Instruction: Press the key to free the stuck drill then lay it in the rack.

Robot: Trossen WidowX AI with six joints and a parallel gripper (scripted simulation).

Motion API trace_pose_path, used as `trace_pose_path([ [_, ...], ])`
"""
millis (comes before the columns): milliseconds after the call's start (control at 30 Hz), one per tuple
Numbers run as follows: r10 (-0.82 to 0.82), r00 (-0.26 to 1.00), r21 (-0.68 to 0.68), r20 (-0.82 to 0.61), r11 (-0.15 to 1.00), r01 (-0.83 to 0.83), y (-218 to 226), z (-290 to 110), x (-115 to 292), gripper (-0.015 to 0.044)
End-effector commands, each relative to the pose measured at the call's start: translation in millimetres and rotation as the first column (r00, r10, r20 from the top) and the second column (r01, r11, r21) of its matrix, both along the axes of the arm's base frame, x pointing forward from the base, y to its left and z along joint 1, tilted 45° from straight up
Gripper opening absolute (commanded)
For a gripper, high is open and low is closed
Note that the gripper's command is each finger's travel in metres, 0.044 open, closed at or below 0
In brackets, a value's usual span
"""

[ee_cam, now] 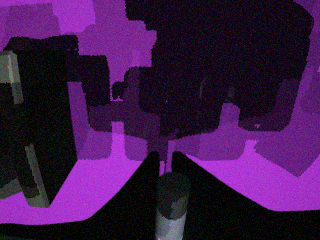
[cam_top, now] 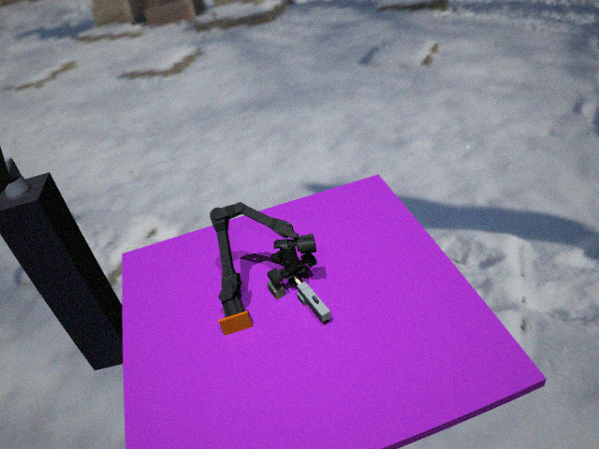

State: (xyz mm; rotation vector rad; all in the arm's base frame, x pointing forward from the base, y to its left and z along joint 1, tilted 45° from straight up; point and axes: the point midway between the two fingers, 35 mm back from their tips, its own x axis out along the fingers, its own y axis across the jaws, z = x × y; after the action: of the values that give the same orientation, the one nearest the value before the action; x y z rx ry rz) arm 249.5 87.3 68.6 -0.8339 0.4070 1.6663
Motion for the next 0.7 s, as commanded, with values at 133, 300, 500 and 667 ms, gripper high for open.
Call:
trace_pose_path([
  [133,-0.003,1.000,0.002,0.000,1.000,0.003,7.0,8.3,-3.7,0.0000],
  [300,-0.001,1.000,0.000,-0.001,1.000,0.001,4.0,4.2,-2.0,0.0131],
  [500,-0.001,1.000,0.000,-0.001,1.000,0.001,3.9,4.0,-1.9,0.0289],
  [667,-0.003,1.000,0.001,0.000,1.000,0.003,2.8,1.2,-1.0,0.0420],
])
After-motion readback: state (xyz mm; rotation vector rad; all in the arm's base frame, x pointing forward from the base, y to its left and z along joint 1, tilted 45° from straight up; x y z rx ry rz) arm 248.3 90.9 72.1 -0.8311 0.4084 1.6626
